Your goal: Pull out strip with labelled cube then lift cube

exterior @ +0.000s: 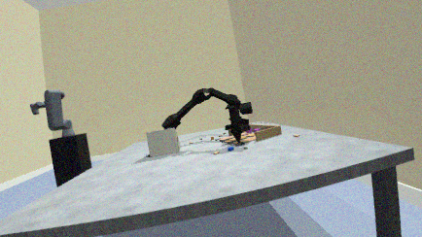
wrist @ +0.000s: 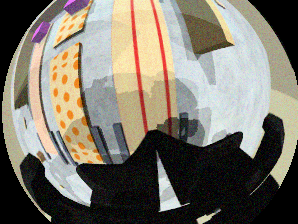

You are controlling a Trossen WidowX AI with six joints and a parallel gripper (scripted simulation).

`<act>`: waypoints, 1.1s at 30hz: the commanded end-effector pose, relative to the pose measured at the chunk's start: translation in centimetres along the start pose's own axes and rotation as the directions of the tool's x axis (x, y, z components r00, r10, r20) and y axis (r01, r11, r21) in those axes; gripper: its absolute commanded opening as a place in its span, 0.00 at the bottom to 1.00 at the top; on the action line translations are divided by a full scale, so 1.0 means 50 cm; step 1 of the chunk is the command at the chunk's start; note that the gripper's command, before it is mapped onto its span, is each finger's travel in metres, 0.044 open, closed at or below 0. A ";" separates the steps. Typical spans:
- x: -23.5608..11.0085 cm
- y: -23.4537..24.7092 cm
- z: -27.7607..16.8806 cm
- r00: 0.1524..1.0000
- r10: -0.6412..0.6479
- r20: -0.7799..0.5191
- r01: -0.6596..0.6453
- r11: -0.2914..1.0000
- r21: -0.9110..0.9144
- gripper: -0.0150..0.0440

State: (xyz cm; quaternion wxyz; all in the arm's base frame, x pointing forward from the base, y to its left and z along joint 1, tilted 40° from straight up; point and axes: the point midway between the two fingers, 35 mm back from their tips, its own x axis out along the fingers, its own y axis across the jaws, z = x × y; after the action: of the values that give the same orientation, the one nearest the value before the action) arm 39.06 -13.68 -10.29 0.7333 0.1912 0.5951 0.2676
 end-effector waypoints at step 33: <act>0.012 0.000 -0.007 1.000 0.003 0.001 -0.003 1.000 0.000 0.25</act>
State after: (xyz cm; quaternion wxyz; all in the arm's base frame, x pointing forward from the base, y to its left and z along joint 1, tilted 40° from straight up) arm 39.10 -13.69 -10.43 0.7347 0.1917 0.5940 0.2658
